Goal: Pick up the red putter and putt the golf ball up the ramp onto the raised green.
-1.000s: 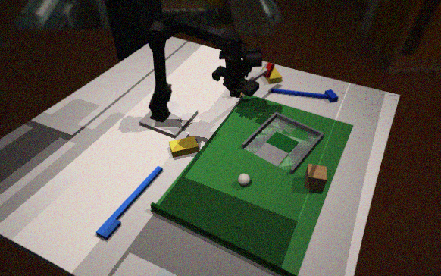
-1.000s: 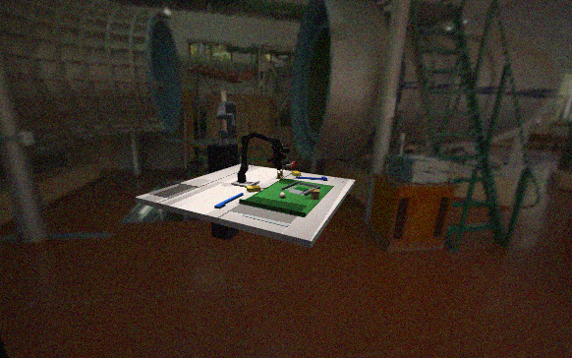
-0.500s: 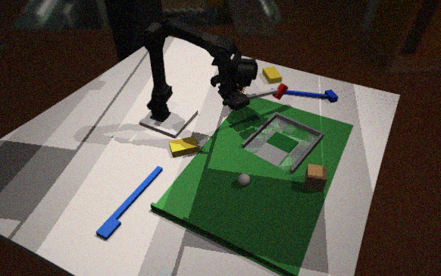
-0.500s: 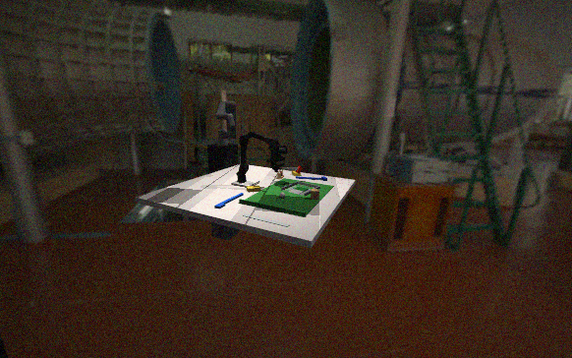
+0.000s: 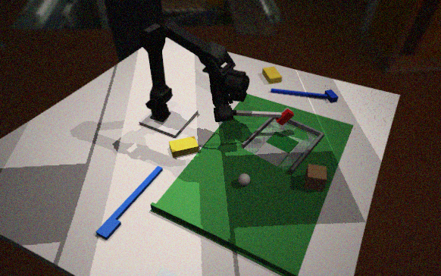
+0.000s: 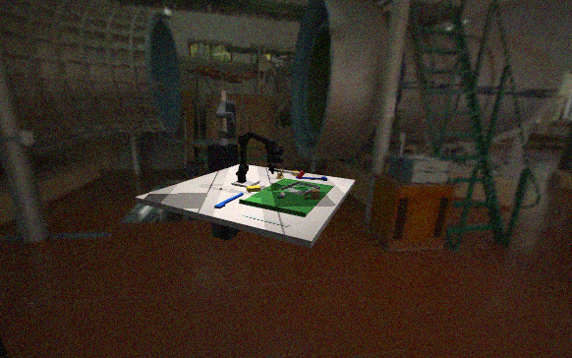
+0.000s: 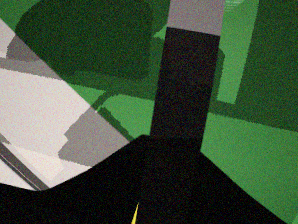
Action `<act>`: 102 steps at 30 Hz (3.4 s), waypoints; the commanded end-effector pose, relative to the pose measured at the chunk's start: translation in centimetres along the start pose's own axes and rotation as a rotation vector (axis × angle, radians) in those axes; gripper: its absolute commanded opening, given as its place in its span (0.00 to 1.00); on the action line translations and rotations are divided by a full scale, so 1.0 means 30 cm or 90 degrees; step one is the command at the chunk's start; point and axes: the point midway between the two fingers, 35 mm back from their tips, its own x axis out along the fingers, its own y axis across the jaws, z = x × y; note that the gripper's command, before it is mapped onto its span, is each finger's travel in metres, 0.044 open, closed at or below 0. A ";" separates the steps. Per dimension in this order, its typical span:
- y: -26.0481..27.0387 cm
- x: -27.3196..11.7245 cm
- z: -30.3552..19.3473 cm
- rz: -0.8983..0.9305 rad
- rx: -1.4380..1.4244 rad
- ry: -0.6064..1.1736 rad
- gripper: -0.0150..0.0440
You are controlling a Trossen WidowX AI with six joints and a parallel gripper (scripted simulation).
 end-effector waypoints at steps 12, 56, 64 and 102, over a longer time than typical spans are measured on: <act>-0.196 -0.054 -0.184 -0.041 0.239 0.025 0.25; -0.346 0.064 -0.465 -0.069 0.492 0.065 0.25; -0.348 0.107 -0.471 -0.069 0.492 0.065 0.25; -0.110 0.159 -0.236 -0.062 0.493 0.063 0.25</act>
